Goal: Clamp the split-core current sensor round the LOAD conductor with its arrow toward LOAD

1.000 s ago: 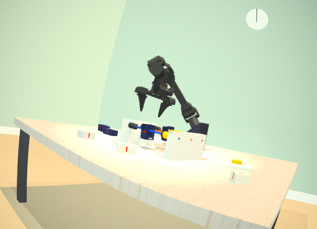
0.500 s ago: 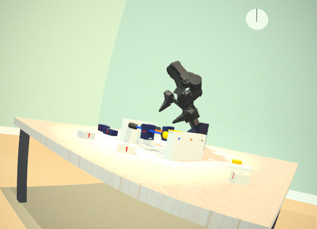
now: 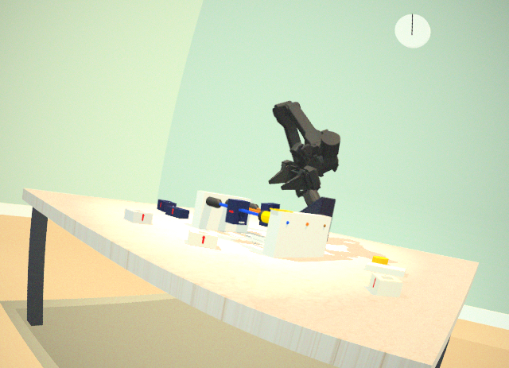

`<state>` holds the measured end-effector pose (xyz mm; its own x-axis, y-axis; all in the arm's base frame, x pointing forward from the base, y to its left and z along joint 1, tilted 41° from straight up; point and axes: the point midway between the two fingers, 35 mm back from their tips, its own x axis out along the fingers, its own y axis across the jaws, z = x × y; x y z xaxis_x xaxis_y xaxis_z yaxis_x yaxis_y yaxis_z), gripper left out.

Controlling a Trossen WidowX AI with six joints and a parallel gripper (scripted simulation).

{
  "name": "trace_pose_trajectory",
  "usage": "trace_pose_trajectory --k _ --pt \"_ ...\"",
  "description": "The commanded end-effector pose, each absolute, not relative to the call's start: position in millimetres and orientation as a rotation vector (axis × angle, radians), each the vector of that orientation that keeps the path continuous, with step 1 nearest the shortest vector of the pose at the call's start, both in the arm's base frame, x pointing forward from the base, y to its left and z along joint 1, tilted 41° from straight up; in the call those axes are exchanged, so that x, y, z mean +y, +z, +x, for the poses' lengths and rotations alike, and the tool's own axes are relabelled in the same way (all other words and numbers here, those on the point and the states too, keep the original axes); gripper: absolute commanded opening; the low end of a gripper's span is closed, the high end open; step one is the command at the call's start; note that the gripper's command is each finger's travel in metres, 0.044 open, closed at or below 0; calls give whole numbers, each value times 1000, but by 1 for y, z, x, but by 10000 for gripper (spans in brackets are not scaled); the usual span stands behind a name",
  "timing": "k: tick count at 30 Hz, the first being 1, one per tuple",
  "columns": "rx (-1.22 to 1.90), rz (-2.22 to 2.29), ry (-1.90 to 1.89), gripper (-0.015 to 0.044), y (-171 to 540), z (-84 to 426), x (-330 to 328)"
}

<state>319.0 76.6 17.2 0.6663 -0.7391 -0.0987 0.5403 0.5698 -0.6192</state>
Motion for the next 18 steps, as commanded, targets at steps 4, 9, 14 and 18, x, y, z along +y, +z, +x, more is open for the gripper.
trace_pose_trajectory --k 4,9,14,18 --pt "371 -593 -770 440 17 319 77" --pt "371 -593 -770 440 17 319 77" --pt "418 -637 -761 440 16 325 77" --pt "502 -730 -733 440 14 331 78"
